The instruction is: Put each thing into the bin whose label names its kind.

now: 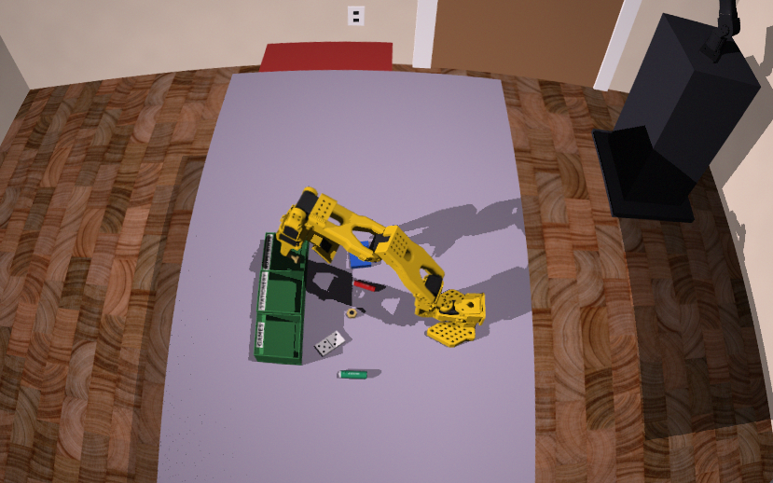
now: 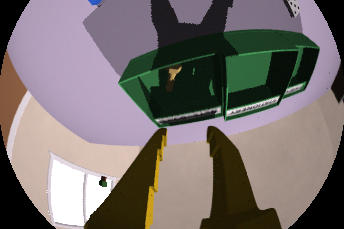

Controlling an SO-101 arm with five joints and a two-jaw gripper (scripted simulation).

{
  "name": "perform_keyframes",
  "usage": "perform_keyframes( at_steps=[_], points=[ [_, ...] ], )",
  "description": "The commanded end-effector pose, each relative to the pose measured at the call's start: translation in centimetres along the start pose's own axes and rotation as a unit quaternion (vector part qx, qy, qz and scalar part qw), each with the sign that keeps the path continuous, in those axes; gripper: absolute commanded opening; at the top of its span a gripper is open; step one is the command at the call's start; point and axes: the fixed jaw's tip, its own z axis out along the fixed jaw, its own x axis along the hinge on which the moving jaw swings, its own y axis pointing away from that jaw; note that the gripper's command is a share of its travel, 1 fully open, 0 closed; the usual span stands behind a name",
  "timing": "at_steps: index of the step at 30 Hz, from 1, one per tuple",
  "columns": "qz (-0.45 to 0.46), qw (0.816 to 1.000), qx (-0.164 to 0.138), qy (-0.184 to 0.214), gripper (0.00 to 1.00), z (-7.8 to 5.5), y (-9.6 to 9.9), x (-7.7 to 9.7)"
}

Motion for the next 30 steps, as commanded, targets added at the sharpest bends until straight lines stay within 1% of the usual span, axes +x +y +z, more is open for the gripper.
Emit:
perform_keyframes(
  at_steps=[1,18,30],
  points=[
    [0.002,1.000,-0.001,0.029,0.17,-1.29,0.32,0.72],
    [0.005,1.000,-0.001,0.028,0.17,-1.29,0.30,0.70],
    [0.028,0.999,0.001,0.026,0.17,-1.35,0.12,0.54]
  ],
)
